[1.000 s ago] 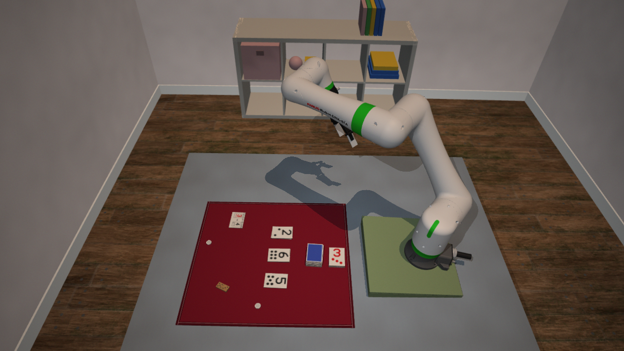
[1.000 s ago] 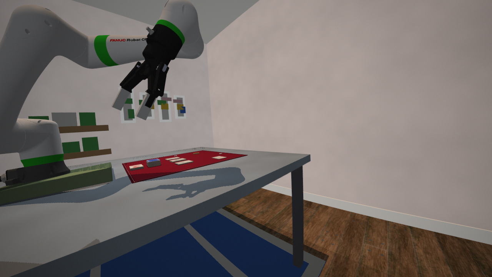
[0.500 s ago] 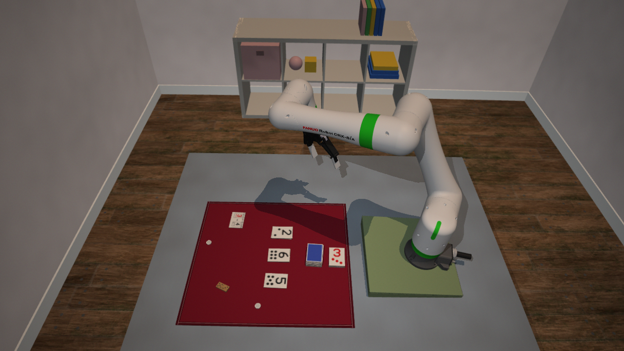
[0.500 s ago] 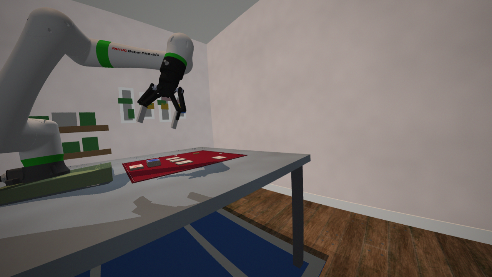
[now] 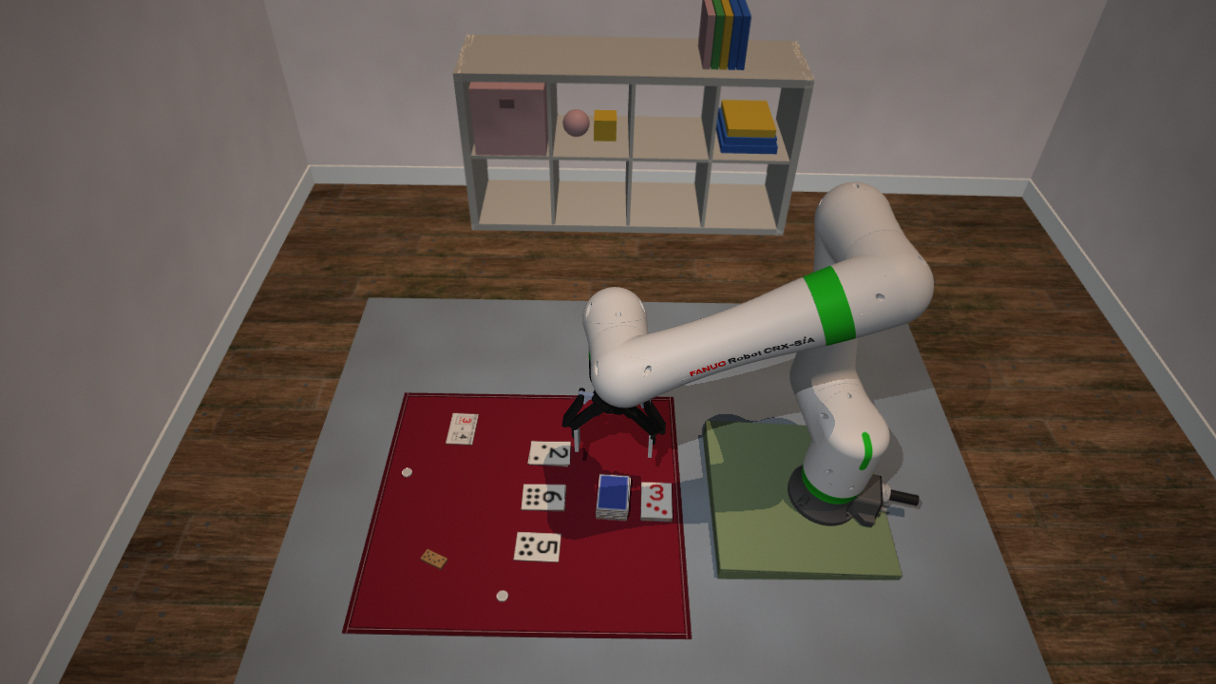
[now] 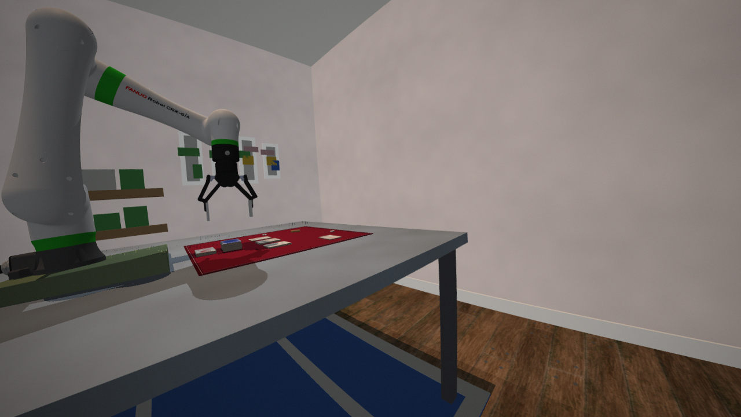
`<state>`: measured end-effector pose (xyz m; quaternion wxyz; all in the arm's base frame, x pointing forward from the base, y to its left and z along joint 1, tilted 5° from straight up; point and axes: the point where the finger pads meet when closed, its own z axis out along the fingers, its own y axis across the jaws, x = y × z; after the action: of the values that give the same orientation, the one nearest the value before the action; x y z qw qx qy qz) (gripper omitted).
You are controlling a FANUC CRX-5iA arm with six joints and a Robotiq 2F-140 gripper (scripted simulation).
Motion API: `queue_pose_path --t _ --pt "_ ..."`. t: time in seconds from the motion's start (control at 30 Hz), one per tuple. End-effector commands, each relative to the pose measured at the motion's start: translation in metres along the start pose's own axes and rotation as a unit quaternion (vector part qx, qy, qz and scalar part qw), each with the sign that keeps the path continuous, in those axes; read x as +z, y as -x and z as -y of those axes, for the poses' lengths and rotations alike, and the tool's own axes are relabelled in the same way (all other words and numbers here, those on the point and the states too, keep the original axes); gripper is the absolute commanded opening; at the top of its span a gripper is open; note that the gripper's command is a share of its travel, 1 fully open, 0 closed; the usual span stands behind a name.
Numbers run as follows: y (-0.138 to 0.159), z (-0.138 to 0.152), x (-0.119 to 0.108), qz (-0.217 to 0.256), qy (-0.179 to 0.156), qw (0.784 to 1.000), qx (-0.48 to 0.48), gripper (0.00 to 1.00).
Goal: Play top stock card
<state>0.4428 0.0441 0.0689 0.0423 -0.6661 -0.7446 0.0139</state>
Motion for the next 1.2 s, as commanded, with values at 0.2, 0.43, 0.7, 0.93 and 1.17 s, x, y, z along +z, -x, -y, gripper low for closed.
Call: queue_pose_path --t 0.2,0.43,0.7,0.93,1.17 --pt "-0.011 0.004 0.005 -0.003 0.008 1.000 -0.016 1.00" --pt "-0.011 0.004 0.005 -0.003 0.008 1.000 -0.016 1.00" --pt "-0.011 0.004 0.007 -0.003 0.008 1.000 -0.016 0.50" --pt "-0.011 0.004 0.013 -0.003 0.008 1.000 -0.016 0.50" --pt "-0.011 0.004 0.026 -0.003 0.008 1.000 -0.016 0.50"
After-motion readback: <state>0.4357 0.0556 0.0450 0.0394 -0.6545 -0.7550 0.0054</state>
